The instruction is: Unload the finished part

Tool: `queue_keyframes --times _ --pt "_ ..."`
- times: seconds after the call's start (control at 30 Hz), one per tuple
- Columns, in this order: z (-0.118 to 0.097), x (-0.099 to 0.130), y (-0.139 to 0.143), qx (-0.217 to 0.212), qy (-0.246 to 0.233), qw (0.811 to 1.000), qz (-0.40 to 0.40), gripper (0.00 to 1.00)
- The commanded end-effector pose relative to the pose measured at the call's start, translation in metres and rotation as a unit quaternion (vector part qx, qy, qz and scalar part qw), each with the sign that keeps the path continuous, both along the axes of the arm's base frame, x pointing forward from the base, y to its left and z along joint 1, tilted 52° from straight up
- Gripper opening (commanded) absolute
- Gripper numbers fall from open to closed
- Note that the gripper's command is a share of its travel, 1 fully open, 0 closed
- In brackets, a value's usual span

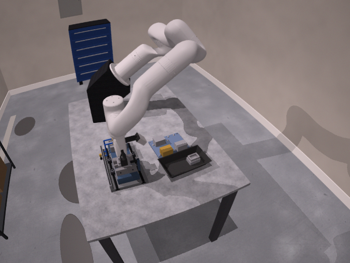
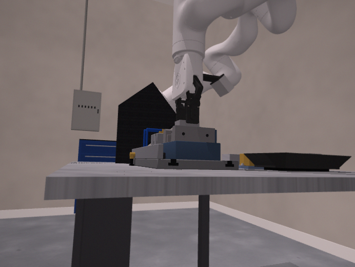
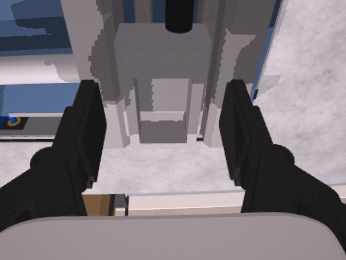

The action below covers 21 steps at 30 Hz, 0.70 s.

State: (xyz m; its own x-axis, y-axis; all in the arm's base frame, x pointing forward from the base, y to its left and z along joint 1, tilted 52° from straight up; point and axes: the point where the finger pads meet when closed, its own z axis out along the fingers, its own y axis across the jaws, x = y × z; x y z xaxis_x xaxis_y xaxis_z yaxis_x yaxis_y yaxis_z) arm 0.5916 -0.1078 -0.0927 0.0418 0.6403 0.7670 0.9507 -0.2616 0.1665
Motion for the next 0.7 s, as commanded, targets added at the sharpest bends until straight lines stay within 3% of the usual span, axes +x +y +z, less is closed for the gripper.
queue_keyframes --times 0.0,0.13,0.17,0.67 --pt "0.0005 0.0005 -0.0009 0.0 -0.001 1.0 0.0 0.69" --pt "0.0005 0.0005 -0.0009 0.0 -0.001 1.0 0.0 0.69" --pt "0.0005 0.0005 -0.0009 0.0 -0.001 1.0 0.0 0.0" --pt "0.0005 0.0005 -0.0009 0.0 -0.001 1.0 0.0 0.0"
